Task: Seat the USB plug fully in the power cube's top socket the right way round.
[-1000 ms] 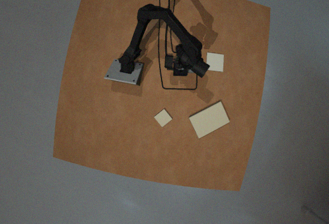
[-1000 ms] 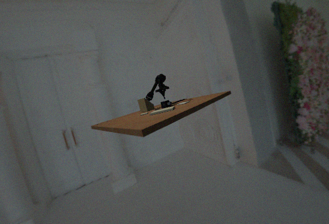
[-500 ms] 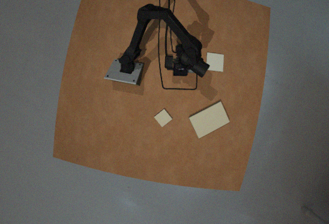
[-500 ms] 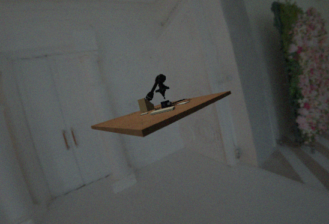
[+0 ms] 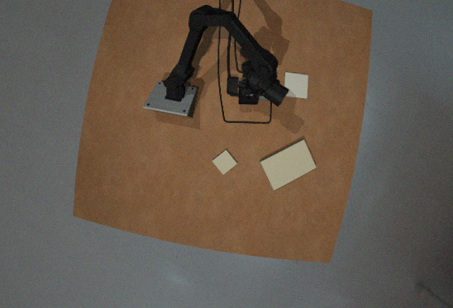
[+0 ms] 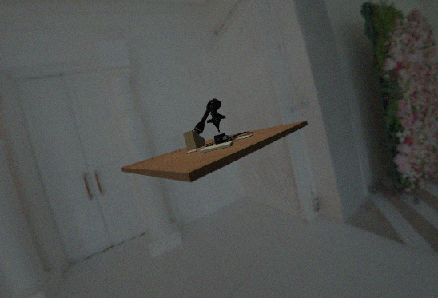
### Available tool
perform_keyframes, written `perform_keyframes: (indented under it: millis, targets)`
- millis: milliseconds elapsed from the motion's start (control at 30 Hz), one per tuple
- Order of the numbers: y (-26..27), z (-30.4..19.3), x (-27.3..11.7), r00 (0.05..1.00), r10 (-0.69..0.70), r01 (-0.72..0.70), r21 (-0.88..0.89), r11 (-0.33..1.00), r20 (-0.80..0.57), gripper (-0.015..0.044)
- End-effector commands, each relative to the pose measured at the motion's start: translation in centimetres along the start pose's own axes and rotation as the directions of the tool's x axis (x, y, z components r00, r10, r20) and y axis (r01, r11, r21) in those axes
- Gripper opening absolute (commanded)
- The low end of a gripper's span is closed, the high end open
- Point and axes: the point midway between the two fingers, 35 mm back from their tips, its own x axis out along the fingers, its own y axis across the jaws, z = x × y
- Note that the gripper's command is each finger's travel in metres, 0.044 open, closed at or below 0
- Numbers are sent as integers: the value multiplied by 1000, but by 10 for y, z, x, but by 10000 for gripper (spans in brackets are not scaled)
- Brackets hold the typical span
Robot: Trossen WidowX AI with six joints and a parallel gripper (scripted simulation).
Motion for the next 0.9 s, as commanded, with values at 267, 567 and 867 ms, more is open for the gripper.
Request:
perform_keyframes:
  millis: [267,567,867]
  targets:
    - [1,-1,2,1000,4,-4,4,1000,-8,0]
    - [1,-2,3,1000,4,-4,1,1000,-12,0]
    - [1,-2,4,1000,4,-4,-2,1000,-17,0]
